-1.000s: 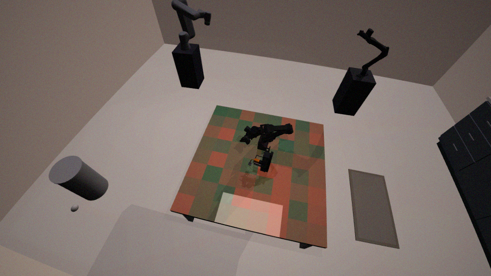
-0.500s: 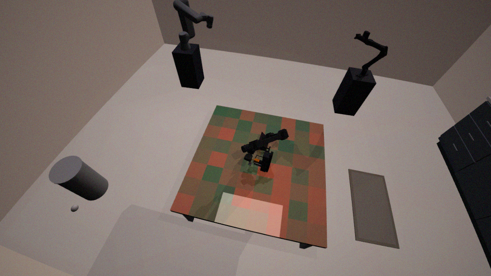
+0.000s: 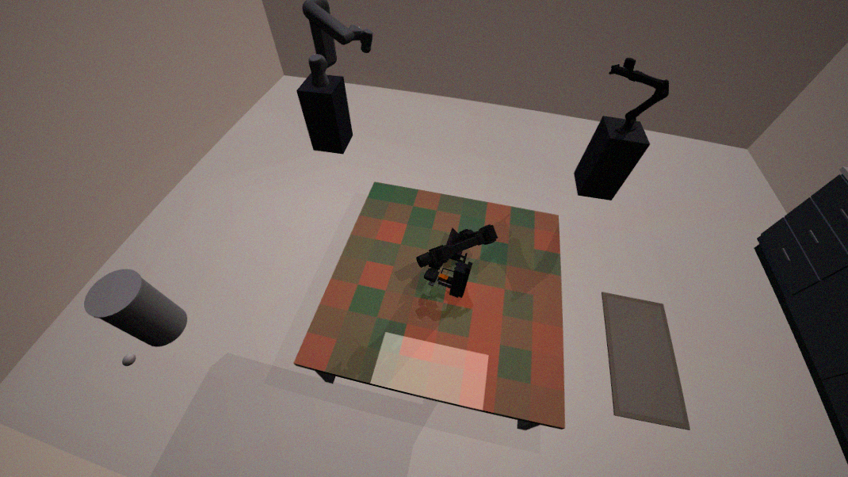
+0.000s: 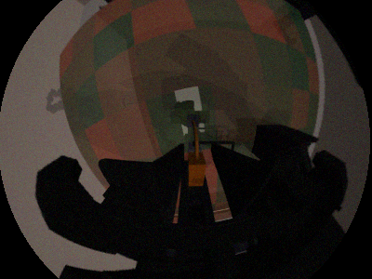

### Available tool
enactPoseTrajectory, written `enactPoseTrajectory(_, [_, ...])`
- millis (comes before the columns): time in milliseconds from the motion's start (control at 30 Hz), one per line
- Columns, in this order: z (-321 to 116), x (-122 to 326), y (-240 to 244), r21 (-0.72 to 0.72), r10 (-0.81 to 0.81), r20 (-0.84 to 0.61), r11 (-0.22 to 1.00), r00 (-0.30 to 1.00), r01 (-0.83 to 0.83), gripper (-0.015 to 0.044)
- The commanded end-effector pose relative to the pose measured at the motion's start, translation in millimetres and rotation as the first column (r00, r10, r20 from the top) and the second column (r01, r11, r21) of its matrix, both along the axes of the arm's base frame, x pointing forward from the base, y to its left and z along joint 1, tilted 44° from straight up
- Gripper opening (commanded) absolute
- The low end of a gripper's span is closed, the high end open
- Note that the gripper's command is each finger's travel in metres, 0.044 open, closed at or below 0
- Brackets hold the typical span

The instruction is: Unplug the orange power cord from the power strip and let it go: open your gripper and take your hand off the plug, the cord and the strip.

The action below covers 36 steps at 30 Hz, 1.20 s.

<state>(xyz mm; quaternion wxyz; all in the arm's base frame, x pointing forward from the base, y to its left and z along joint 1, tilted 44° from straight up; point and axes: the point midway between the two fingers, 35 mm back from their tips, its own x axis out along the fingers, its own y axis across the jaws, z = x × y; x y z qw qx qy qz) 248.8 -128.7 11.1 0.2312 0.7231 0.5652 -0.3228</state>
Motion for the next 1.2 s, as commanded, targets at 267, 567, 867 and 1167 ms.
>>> enactPoseTrajectory(267, [14, 4, 15, 0.010, 0.000, 0.000, 1.000, 1.000, 0.000, 0.0160])
enactPoseTrajectory(567, [24, 7, 26, 0.011, 0.000, 0.000, 1.000, 1.000, 0.000, 0.0160])
enactPoseTrajectory(867, [26, 8, 29, 0.012, 0.000, 0.000, 1.000, 1.000, 0.000, 0.0160])
enactPoseTrajectory(1167, [19, 9, 36, 0.012, 0.000, 0.000, 1.000, 1.000, 0.000, 0.0160])
